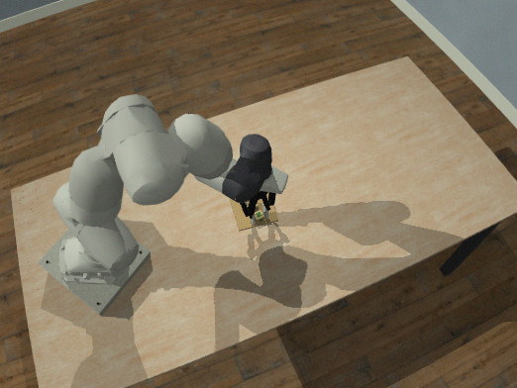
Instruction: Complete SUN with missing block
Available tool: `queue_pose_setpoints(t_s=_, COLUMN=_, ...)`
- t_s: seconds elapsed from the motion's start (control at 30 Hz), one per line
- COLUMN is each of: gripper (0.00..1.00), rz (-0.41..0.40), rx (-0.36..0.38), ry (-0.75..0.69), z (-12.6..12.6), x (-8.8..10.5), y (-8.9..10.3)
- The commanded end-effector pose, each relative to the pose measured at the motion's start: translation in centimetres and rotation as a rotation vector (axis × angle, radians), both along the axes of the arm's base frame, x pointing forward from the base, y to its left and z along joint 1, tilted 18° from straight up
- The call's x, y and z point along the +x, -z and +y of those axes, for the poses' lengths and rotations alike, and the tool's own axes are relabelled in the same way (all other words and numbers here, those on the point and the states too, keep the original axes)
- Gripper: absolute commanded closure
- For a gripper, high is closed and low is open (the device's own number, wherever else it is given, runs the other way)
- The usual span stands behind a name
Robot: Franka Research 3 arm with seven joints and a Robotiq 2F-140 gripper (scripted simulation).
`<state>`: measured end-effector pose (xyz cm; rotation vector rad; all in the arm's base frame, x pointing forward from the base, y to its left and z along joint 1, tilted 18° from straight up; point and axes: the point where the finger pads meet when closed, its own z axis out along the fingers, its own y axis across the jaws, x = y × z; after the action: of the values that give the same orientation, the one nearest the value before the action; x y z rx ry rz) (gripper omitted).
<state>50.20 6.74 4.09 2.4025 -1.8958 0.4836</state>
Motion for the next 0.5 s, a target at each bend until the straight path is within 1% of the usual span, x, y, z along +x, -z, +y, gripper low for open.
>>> queue_pose_setpoints(t_s=0.0, gripper=0.72, rz=-0.004, rx=0.002, ry=0.004, z=0.0, x=0.1, y=0.0)
queue_pose_setpoints(t_s=0.27, gripper=0.72, rz=-0.004, rx=0.002, ry=0.004, z=0.0, x=0.1, y=-0.3)
queue_pose_setpoints(t_s=0.37, gripper=0.72, rz=-0.004, rx=0.002, ry=0.004, z=0.2, x=-0.1, y=-1.0)
queue_pose_setpoints(t_s=0.47, gripper=0.72, rz=-0.004, rx=0.002, ry=0.004, z=0.5, x=-0.4, y=-2.1)
